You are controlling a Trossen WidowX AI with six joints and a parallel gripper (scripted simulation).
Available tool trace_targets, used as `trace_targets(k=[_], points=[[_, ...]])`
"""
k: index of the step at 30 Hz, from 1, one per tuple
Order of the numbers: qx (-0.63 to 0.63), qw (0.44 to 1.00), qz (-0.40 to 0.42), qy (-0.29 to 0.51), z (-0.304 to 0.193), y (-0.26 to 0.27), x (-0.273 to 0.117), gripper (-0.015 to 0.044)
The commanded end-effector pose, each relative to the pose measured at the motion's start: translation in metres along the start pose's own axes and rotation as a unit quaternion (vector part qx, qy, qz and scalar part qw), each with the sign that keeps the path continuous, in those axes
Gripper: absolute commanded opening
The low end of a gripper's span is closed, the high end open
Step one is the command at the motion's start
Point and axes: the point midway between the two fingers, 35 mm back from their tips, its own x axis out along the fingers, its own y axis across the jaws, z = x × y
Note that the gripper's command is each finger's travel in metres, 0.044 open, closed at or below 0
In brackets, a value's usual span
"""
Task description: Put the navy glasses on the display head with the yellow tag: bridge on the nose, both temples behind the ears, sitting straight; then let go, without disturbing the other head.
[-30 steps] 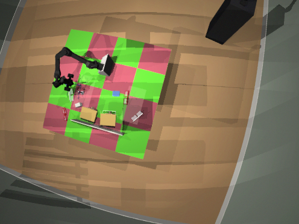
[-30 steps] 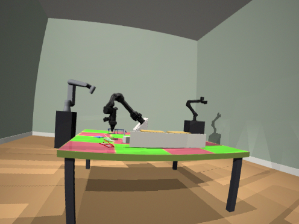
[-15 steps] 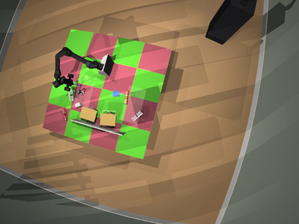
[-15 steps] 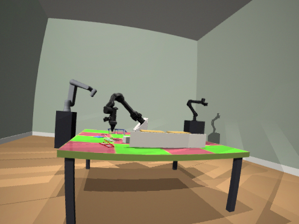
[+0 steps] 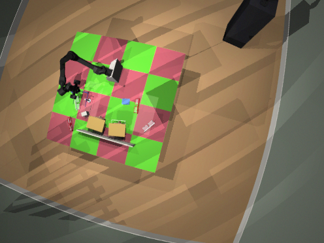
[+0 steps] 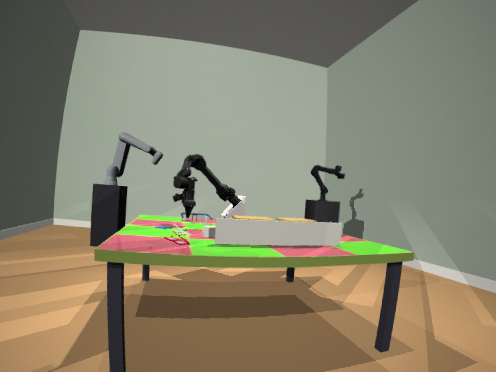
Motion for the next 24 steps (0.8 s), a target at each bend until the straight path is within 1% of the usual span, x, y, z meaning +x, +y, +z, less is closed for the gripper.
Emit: trace_targets(k=[1,9,11,12,15,24], points=[[0.003,1.0,0.004,-0.002,0.0,0.002,-0.014,0.0],[0.002,1.0,0.004,-0.002,-0.003,0.0,-0.054,0.0],[0.002,1.0,0.004,-0.002,-0.004,0.0,-0.055,0.0],[-0.002,1.0,0.003,0.001,-0.007,0.002,-0.049,0.0008],[0.0,1.0,0.004,0.006,-0.017,0.008,-0.048,0.0],[0.008,1.0,0.004,0.027,-0.077,0.034,-0.045,0.0]])
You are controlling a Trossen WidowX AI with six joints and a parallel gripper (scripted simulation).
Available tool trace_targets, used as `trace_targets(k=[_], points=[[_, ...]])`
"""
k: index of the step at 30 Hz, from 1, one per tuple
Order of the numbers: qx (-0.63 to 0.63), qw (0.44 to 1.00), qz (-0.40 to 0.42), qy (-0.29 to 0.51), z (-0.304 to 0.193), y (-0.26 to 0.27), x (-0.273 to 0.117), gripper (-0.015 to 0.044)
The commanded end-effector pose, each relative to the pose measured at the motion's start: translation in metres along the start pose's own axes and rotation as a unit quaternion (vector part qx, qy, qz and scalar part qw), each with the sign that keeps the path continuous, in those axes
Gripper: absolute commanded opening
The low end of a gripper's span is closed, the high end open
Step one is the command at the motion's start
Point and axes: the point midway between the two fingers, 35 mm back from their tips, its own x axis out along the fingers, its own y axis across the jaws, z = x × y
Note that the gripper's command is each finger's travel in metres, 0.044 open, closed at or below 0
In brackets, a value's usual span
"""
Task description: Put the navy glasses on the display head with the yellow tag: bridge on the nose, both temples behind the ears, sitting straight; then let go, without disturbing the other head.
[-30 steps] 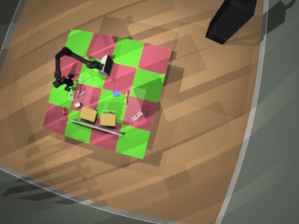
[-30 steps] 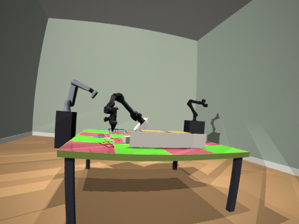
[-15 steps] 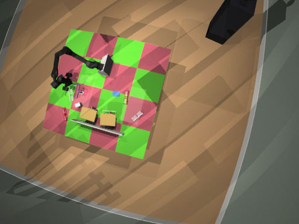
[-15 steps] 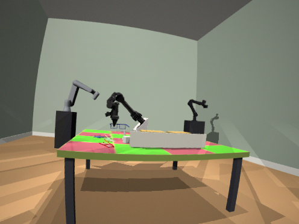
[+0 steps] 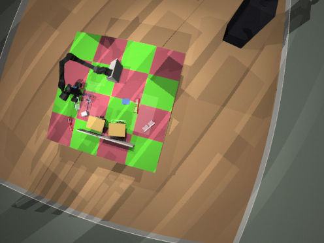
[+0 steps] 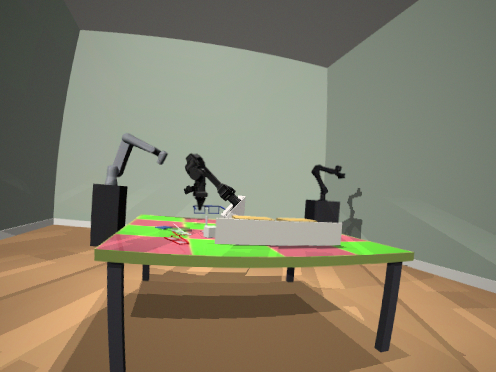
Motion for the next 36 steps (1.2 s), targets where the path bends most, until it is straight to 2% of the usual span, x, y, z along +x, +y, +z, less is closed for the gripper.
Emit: trace_targets(k=[1,13,27,36], points=[[0.0,1.0,-0.003,0.005,-0.025,0.007,0.003,0.0],[0.009,1.0,-0.008,0.01,-0.108,0.018,0.002,0.0],[0.019,1.0,-0.005,-0.016,-0.191,0.0,-0.001,0.0],[0.02,0.999,0.014,-0.022,-0.197,-0.003,0.003,0.0]])
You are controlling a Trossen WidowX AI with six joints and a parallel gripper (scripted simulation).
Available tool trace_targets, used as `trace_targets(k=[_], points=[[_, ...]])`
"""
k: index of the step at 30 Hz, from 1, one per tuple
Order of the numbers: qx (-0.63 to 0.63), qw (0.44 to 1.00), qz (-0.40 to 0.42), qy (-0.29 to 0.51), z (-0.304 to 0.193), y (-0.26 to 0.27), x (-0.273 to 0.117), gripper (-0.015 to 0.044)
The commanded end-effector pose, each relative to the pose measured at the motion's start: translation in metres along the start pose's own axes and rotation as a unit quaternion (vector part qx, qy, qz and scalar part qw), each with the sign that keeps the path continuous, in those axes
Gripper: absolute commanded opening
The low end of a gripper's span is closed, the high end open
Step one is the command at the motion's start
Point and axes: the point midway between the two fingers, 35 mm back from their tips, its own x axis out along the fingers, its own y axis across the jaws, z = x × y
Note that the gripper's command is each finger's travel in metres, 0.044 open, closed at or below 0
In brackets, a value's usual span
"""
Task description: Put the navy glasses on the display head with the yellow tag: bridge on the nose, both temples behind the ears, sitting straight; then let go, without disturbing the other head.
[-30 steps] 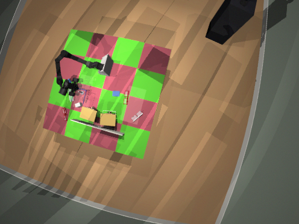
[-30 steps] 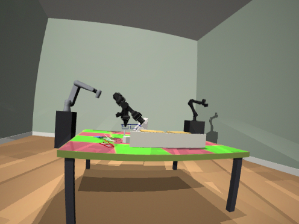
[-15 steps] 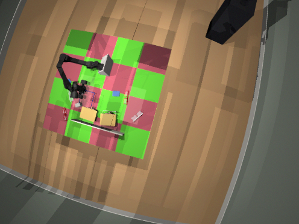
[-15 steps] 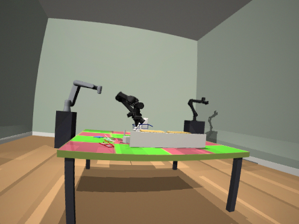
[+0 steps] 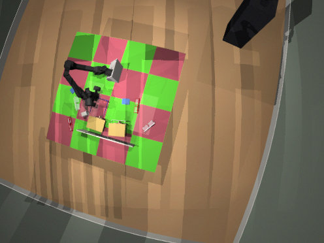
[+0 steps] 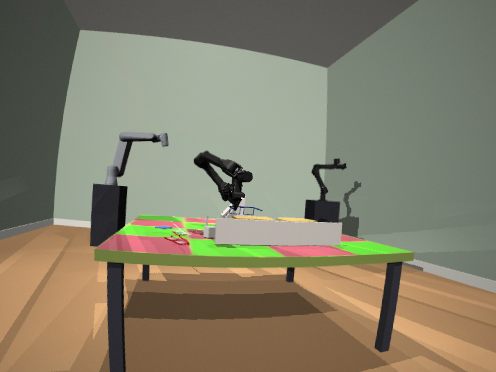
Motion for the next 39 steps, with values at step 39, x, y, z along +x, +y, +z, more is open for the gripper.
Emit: trace_targets(k=[39], points=[[-0.002,1.0,0.01,-0.005,0.0,-0.003,0.053,0.0]])
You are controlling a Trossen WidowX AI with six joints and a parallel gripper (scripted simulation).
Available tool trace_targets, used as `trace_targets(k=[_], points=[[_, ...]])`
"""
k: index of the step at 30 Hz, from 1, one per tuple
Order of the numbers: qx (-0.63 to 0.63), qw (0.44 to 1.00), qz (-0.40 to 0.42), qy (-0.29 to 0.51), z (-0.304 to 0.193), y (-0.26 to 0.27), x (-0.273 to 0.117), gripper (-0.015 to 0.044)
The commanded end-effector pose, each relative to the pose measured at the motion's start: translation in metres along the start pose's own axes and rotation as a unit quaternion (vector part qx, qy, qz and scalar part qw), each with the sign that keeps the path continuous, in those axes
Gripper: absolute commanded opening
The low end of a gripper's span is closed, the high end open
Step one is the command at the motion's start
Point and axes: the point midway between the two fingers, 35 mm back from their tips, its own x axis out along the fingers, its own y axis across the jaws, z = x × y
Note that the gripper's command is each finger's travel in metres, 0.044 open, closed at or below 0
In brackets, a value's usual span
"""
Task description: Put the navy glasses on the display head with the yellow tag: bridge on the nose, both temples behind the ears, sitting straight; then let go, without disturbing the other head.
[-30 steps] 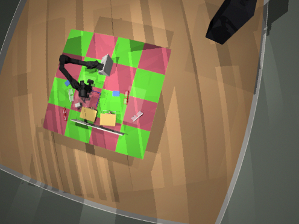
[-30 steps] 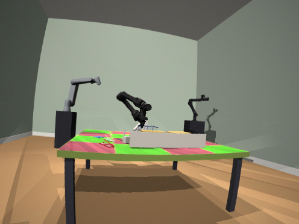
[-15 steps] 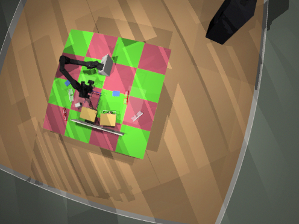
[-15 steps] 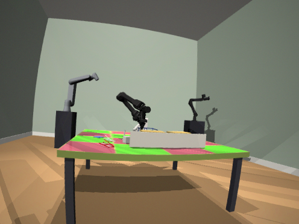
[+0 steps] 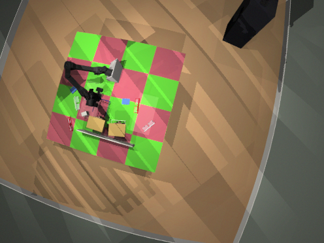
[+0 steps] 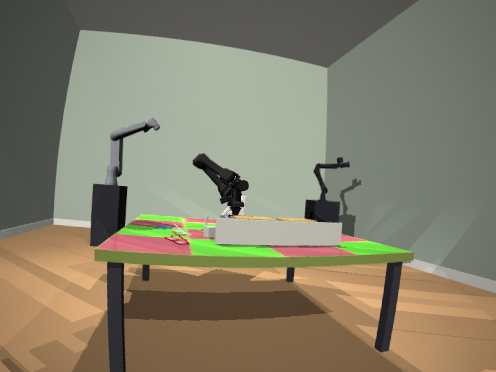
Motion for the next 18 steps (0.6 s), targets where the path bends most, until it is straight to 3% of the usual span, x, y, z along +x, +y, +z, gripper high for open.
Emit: trace_targets(k=[1,18], points=[[-0.004,1.0,-0.001,-0.002,-0.001,-0.002,0.003,0.0],[-0.004,1.0,0.007,-0.001,-0.001,0.017,0.004,0.0]])
